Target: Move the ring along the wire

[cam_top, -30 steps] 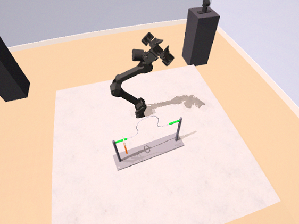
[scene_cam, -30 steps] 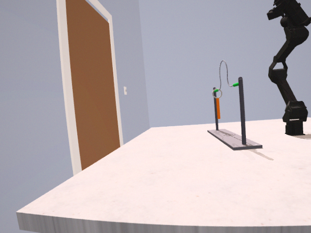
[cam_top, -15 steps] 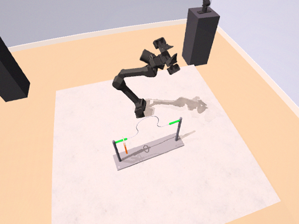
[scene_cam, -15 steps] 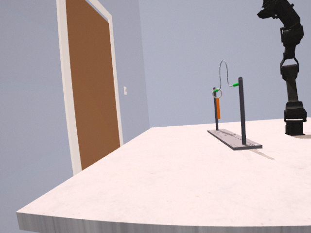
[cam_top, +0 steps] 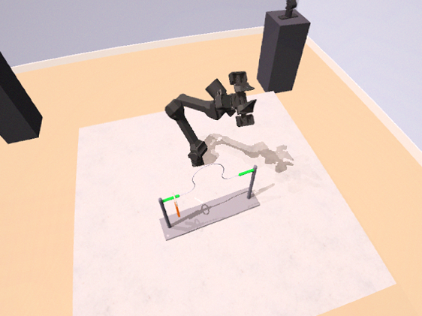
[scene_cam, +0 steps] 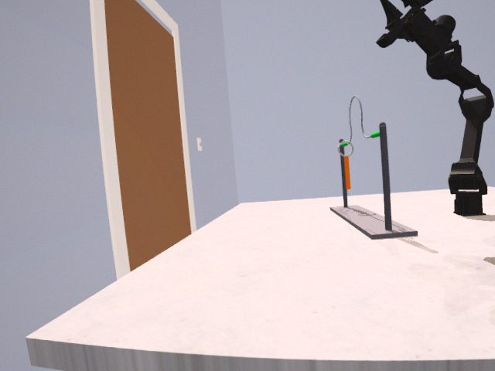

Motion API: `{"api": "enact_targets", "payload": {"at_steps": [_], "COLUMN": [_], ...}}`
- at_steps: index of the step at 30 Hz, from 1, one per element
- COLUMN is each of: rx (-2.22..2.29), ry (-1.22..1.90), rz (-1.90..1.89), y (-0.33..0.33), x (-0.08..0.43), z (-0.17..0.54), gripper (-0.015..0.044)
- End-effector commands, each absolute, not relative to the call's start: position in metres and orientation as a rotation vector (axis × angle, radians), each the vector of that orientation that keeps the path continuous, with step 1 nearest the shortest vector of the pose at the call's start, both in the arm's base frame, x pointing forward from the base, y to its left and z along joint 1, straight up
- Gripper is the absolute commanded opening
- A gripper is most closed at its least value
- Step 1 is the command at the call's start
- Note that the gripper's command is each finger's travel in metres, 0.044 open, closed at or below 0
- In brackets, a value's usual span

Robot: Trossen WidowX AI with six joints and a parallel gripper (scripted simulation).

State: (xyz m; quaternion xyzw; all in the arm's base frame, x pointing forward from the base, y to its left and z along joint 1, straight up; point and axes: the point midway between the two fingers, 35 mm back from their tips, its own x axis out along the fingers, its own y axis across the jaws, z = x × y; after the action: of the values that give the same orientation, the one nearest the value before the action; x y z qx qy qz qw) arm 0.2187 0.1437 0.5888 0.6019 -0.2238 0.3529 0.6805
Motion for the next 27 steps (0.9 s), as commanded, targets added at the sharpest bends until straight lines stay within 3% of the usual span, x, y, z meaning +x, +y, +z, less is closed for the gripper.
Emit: {"api": "enact_targets", "payload": {"at_steps": [1,27], "rx": [1.296,1.071], "ry": [-0.491,-0.381], "rz": [0.743,0.266], "y": [0.139,-0.01], "x": [0.241,0.367], "z": [0.578,0.489], "gripper": [0.016,0.016]}}
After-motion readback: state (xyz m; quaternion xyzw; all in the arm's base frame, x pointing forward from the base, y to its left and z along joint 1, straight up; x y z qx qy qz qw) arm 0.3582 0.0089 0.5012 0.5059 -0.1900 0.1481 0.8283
